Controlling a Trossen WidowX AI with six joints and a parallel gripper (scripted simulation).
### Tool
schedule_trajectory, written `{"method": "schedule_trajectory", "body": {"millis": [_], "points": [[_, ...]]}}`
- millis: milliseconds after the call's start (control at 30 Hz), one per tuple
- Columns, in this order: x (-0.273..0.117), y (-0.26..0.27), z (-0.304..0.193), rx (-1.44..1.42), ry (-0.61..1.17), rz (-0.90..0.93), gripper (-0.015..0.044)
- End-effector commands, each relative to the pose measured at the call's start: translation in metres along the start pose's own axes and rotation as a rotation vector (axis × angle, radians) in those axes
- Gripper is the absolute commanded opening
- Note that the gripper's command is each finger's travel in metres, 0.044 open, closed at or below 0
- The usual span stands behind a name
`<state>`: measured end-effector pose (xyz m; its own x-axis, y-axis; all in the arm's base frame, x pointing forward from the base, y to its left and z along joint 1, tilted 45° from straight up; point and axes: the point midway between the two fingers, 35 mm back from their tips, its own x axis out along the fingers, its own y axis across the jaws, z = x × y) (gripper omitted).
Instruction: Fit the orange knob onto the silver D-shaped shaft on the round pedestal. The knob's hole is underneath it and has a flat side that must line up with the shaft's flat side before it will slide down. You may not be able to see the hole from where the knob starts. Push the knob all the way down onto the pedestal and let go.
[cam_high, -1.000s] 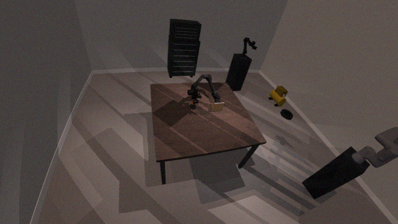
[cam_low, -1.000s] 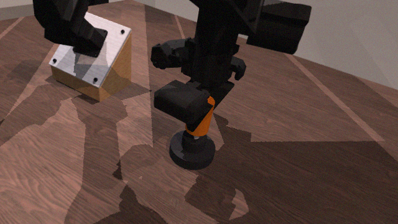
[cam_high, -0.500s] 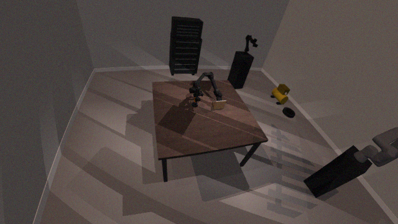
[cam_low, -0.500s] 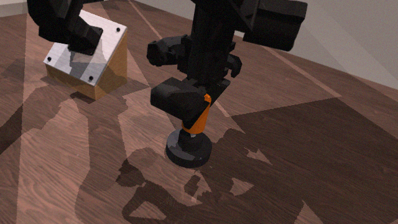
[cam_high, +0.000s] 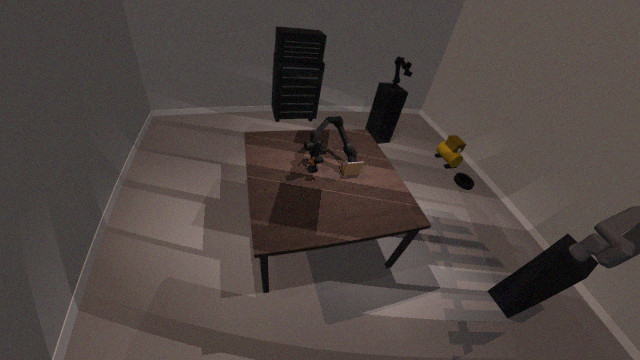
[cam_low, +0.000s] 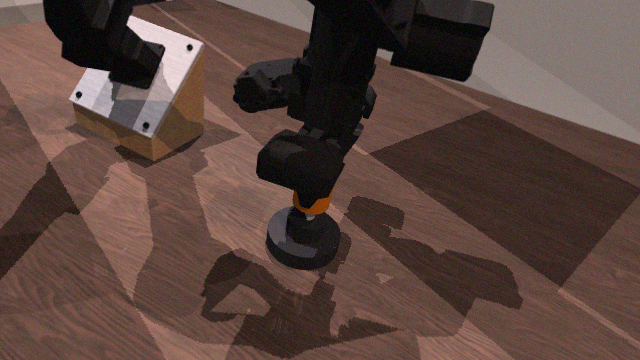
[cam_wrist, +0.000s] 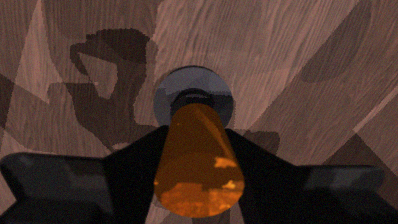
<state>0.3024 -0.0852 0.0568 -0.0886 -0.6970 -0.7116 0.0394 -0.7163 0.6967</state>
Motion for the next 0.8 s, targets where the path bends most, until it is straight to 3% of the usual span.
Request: {"method": "schedule_trajectory", "body": {"millis": [0, 767], "points": [[0.0006, 0.0012, 0.0001, -0.017, 0.001, 0.003, 0.0000], [0.0018, 0.0008, -0.0002, -0.017, 0.001, 0.003, 0.0000]]}}
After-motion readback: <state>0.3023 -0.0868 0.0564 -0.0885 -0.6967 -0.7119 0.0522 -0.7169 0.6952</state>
